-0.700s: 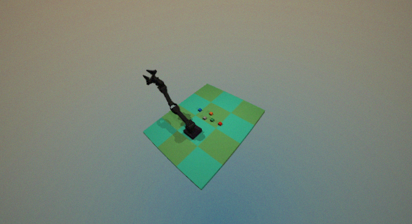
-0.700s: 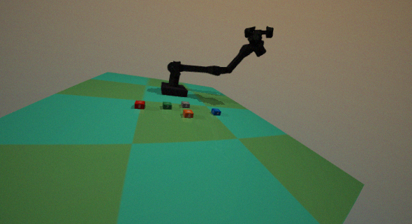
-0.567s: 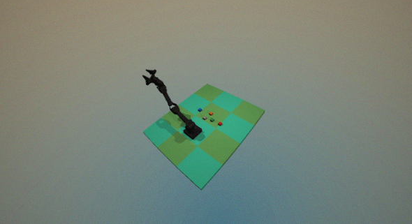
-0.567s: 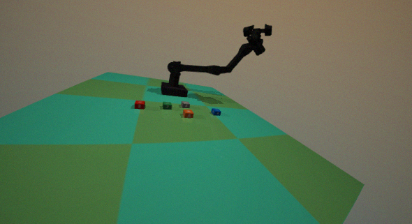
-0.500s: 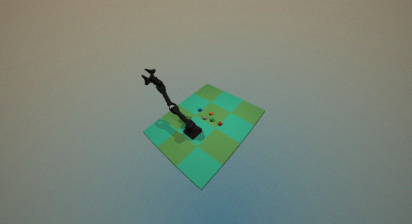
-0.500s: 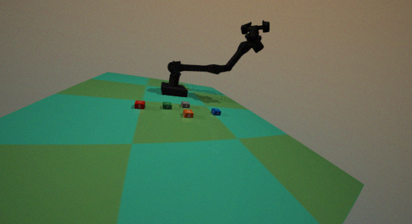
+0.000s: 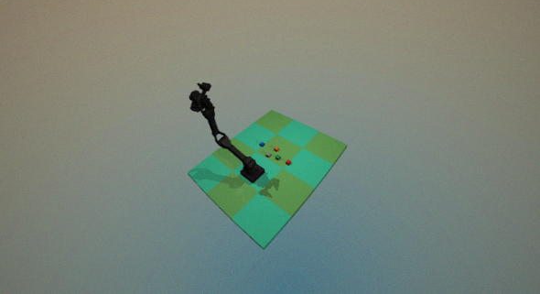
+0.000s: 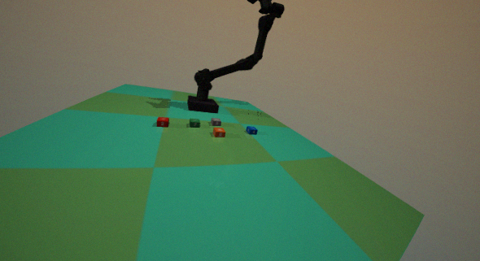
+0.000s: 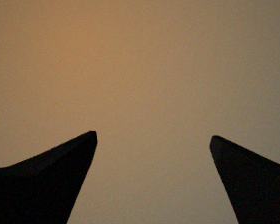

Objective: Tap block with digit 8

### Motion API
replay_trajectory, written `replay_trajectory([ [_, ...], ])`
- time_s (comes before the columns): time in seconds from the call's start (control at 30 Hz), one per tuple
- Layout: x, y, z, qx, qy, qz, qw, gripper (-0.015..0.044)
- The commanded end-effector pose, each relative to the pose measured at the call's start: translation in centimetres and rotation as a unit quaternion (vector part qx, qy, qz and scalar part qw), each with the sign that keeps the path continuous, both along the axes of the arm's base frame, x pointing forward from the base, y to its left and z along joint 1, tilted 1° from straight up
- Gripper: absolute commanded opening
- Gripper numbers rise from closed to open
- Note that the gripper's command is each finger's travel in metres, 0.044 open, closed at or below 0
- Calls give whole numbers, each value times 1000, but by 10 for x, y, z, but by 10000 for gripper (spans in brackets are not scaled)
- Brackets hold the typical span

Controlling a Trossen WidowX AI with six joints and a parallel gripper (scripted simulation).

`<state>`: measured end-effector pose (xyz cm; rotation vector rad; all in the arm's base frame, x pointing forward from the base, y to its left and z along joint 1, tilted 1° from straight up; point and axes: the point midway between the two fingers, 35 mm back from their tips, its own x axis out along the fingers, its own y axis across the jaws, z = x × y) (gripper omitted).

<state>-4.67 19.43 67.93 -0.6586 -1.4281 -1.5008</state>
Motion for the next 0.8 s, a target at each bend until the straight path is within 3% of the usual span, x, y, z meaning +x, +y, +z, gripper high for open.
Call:
replay_trajectory([
  [0.0, -8, -75, 8, 97, 20, 11, 995, 400],
  [0.2, -2, -205, -3, 263, 70, 40, 962, 400],
  [0.4, 29, -326, -45, 419, 148, 78, 892, 400],
  [0.6, 84, -424, -117, 555, 250, 121, 784, 400],
  [0.77, 141, -478, -197, 644, 347, 158, 663, 400],
])
